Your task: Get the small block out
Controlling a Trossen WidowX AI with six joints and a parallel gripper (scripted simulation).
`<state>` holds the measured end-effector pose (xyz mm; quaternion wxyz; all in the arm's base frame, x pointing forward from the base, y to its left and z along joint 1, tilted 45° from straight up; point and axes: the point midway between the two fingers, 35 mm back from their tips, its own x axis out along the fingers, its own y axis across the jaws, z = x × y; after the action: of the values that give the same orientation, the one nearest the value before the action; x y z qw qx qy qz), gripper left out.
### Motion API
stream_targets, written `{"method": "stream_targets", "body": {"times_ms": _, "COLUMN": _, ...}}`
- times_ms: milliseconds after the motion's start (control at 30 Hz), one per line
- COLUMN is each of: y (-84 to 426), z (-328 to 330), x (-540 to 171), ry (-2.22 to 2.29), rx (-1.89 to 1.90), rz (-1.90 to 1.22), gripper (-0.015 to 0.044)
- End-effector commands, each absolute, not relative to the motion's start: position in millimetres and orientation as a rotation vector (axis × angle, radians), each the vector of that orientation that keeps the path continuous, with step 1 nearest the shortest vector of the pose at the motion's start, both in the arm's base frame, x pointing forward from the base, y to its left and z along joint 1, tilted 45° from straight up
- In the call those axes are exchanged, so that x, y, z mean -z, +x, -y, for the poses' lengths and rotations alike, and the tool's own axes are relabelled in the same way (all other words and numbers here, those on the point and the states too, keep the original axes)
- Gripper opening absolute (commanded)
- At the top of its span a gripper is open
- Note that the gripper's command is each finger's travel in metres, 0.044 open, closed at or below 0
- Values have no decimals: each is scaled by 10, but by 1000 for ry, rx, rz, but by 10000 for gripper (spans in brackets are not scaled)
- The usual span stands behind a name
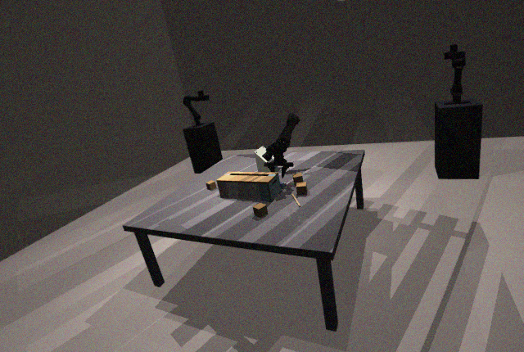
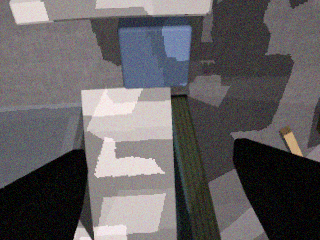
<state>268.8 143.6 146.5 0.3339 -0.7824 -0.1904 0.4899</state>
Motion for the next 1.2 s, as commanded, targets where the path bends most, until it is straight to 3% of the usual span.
{"method": "stream_targets", "body": {"times_ms": 0, "y": 2683, "z": -1489, "x": -1403, "ry": -2039, "rx": -1271, "rz": 489, "gripper": 285}}
{"method": "stream_targets", "body": {"times_ms": 1167, "y": 2717, "z": -1880, "x": -1025, "ry": -2036, "rx": -1271, "rz": 490, "gripper": 285}}
